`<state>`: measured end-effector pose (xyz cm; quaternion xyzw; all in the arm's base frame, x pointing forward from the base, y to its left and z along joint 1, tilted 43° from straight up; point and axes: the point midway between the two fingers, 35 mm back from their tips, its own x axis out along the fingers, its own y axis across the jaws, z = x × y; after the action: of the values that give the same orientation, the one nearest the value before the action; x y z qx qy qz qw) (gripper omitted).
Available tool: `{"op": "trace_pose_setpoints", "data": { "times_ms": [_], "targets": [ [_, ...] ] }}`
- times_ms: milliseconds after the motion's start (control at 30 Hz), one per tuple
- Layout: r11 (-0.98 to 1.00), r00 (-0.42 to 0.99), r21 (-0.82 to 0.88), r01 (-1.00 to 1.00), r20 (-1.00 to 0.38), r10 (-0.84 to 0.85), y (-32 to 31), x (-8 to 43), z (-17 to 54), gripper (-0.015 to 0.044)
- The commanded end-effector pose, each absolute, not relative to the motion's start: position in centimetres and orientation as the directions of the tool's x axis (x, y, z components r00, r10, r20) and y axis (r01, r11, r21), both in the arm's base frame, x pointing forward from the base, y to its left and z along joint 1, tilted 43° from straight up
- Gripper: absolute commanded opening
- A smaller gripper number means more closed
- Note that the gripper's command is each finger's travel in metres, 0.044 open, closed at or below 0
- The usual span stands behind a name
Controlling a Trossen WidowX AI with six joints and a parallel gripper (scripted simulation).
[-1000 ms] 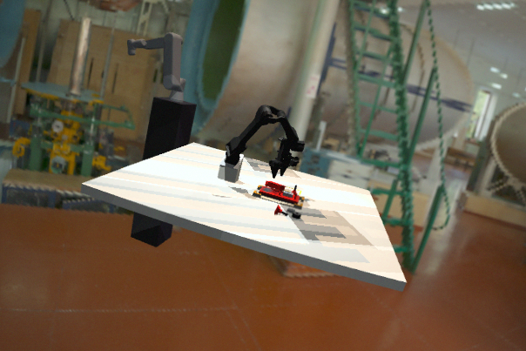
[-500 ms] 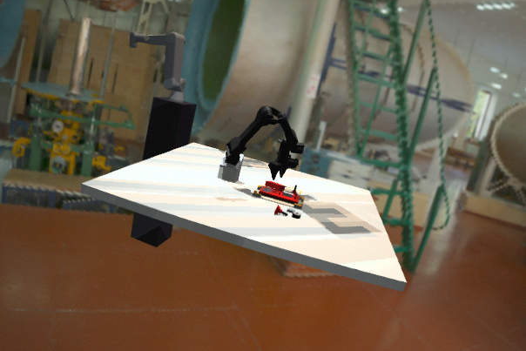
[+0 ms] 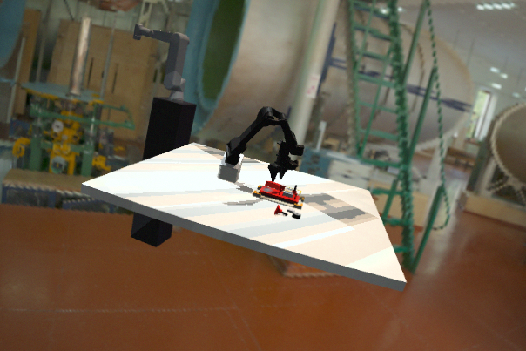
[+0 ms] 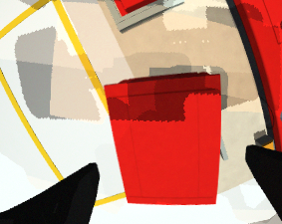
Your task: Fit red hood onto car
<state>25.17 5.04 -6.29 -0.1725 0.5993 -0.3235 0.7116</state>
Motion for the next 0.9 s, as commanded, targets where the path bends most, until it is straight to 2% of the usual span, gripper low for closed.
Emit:
{"op": "trace_pose_setpoints", "data": {
  "times_ms": [0, 867],
  "targets": [
    [0.728, 0.071, -0.639, 0.249, -0.737, -0.672, 4.72, 25.11, -6.58, 0.044],
    [0.727, 0.071, -0.64, 0.249, -0.736, -0.673, 3.73, 25.17, -7.58, 0.044]
  ]
}}
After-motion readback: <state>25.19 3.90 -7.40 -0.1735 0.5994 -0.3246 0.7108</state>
